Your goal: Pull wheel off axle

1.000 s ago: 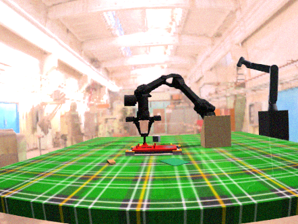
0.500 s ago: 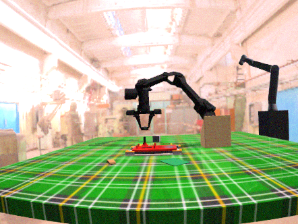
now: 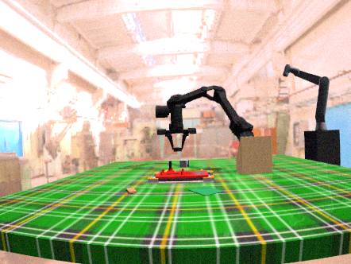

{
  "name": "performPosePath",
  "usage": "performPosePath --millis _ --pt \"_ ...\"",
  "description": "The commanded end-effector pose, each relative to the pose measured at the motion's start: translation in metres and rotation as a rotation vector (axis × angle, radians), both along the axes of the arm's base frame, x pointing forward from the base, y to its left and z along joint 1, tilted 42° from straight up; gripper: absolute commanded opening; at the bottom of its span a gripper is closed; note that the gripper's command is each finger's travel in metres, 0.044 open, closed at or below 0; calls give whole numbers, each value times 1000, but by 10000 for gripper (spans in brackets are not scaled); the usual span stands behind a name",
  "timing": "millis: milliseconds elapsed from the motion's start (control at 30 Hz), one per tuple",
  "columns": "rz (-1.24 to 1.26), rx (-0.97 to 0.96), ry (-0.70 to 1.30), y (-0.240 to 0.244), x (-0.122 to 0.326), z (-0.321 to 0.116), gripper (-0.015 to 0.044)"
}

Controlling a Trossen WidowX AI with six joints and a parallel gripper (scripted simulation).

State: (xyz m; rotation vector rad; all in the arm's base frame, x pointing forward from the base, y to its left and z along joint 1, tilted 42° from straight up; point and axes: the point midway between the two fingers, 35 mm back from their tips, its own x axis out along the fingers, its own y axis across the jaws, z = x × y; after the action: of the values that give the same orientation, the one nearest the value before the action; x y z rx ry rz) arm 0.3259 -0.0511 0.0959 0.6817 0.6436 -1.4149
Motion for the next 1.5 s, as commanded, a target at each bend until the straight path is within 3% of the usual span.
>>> performPosePath --millis 0,300,1200,1467 --pt "1 -7 12 -12 -13 9 0" --pt "0 -9 11 -25 -22 14 0" --pt "-1 -14 11 -92 -18 -60 0" --pt "-7 -18 7 -91 -17 -56 210"
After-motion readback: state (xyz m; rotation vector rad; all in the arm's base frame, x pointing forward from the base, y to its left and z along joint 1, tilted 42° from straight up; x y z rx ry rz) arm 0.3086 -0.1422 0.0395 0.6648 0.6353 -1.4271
